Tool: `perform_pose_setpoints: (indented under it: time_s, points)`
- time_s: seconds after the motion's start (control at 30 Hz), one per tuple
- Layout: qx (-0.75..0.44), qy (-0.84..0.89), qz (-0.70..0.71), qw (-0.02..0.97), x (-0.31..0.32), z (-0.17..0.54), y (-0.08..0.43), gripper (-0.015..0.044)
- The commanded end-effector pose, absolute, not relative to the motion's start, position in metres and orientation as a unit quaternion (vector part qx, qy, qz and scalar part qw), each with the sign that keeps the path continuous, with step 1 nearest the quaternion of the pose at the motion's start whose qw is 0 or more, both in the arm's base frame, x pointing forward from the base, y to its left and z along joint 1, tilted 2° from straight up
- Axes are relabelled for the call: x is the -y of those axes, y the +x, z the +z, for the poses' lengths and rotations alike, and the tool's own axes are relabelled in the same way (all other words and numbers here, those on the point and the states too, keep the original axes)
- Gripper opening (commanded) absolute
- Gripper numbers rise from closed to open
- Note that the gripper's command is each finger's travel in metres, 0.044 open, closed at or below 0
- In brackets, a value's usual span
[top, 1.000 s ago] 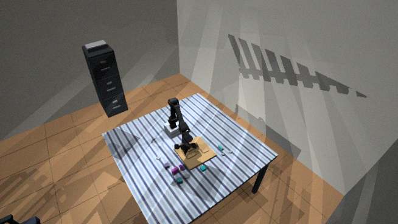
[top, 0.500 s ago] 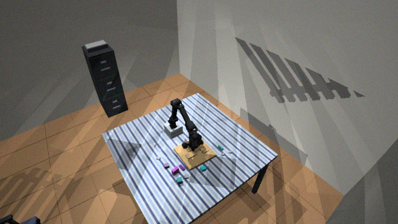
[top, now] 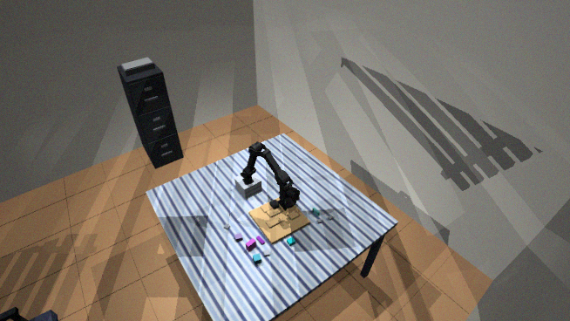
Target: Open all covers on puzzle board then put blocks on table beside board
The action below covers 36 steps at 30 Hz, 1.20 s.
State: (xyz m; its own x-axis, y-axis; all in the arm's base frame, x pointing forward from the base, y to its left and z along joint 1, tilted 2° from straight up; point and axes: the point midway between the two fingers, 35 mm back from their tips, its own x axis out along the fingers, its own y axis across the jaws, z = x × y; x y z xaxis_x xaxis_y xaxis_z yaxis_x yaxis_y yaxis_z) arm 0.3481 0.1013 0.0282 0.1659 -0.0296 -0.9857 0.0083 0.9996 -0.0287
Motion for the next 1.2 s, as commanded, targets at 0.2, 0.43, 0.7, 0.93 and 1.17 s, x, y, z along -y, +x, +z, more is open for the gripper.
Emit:
perform_pose_setpoints:
  time_s: [0.2, 0.43, 0.7, 0.93, 1.17]
  points:
    - [-0.689, -0.025, 0.022, 0.724, -0.148, 0.026, 0.323, 0.0000]
    - [-0.689, -0.025, 0.022, 0.724, -0.148, 0.026, 0.323, 0.0000]
    - [-0.689, -0.025, 0.022, 0.724, -0.148, 0.026, 0.323, 0.0000]
    - [-0.689, -0.025, 0.022, 0.724, -0.148, 0.026, 0.323, 0.0000]
    - [-0.689, -0.025, 0.022, 0.724, -0.148, 0.026, 0.323, 0.0000]
